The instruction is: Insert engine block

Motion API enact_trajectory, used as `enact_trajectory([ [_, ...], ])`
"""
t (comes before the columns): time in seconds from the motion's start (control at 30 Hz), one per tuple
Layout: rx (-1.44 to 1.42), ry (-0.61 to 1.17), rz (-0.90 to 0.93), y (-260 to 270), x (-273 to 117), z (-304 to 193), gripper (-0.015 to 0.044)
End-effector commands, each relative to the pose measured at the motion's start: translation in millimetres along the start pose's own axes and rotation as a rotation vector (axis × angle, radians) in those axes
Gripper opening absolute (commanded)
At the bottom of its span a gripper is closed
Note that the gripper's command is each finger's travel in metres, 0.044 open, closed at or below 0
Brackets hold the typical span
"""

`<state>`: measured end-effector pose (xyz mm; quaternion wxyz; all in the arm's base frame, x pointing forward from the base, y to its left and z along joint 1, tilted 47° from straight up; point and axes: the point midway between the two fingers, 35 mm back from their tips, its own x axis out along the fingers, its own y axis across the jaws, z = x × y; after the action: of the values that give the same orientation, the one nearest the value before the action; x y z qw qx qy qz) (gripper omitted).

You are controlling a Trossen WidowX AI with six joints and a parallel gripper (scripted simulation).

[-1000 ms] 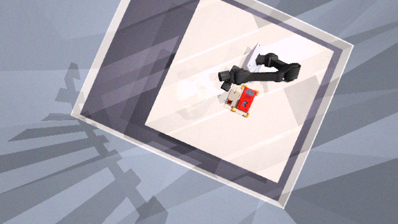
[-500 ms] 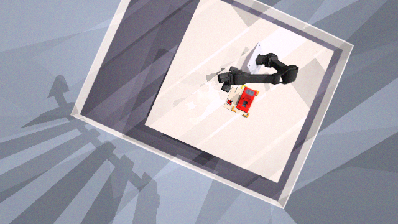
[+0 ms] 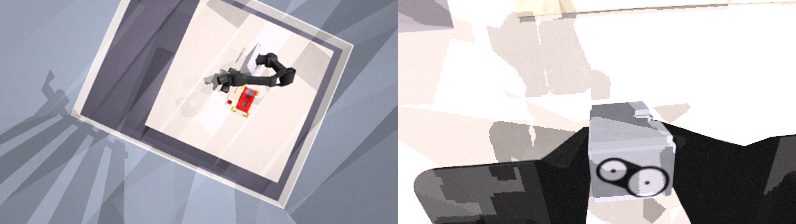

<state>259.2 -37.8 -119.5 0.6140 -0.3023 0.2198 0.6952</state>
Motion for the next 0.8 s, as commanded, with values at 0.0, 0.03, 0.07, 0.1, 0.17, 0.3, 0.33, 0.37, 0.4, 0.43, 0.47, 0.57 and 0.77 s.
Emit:
enact_trajectory([
  [0.0, 0.008, -0.007, -0.001, 1, 8, 1, 0.0],
  [0.03, 0.008, -0.007, -0.001, 1, 11, 1, 0.0],
  [0.07, 0.008, -0.007, -0.001, 1, 12, 1, 0.0],
  [0.1, 0.008, -0.007, -0.001, 1, 13, 1, 0.0],
  [0.17, 0.008, -0.007, -0.001, 1, 18, 1, 0.0],
  [0.3, 0.008, -0.007, -0.001, 1, 25, 2, 0.0],
  [0.33, 0.008, -0.007, -0.001, 1, 26, 2, 0.0],
  [0.37, 0.008, -0.008, -0.001, 1, 28, 2, 0.0],
  [0.4, 0.008, -0.008, -0.001, 1, 31, 2, 0.0],
  [0.43, 0.008, -0.008, -0.001, 1, 32, 2, 0.0],
  [0.47, 0.008, -0.008, -0.001, 1, 34, 2, 0.0],
  [0.57, 0.008, -0.008, -0.001, 1, 39, 2, 0.0],
  [0.77, 0.008, -0.009, -0.001, 1, 50, 2, 0.0],
])
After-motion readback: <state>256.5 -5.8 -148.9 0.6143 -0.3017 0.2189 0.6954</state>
